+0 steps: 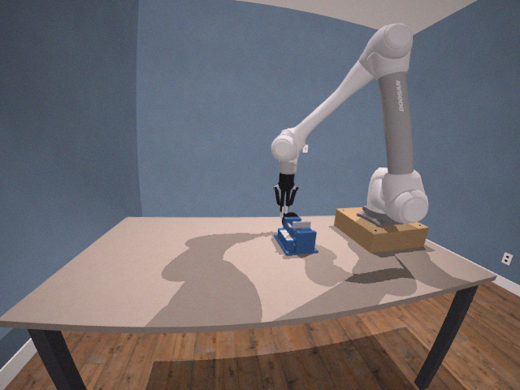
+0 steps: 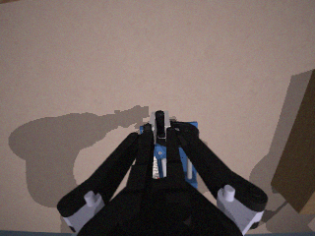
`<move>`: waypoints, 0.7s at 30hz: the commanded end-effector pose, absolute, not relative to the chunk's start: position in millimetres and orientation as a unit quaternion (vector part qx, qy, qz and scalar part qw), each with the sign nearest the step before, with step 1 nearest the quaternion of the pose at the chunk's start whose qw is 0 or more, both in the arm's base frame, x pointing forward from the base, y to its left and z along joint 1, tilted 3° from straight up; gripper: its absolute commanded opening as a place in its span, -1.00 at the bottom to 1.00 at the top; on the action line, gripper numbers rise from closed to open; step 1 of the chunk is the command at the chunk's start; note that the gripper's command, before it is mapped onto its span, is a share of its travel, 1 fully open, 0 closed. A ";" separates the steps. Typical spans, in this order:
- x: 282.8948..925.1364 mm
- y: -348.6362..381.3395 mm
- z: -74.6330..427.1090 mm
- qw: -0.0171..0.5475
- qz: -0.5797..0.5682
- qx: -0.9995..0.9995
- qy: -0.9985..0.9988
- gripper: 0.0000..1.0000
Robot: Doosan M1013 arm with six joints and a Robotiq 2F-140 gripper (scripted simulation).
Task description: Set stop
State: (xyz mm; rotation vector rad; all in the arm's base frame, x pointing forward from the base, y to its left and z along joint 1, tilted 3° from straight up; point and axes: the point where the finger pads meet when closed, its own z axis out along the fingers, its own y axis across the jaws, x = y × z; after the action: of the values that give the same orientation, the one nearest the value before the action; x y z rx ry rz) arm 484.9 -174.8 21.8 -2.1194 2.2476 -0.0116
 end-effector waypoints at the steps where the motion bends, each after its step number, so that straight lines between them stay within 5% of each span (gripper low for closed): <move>1: 479.3 -174.6 27.1 0.026 -0.003 -0.686 0.727 -0.92; 21: 439.2 -172.2 25.9 0.026 -0.003 -0.686 0.727 -0.92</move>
State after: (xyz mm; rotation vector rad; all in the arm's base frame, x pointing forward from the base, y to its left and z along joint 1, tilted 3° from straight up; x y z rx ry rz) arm 447.8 -173.0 30.9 -2.1196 2.2471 -0.0116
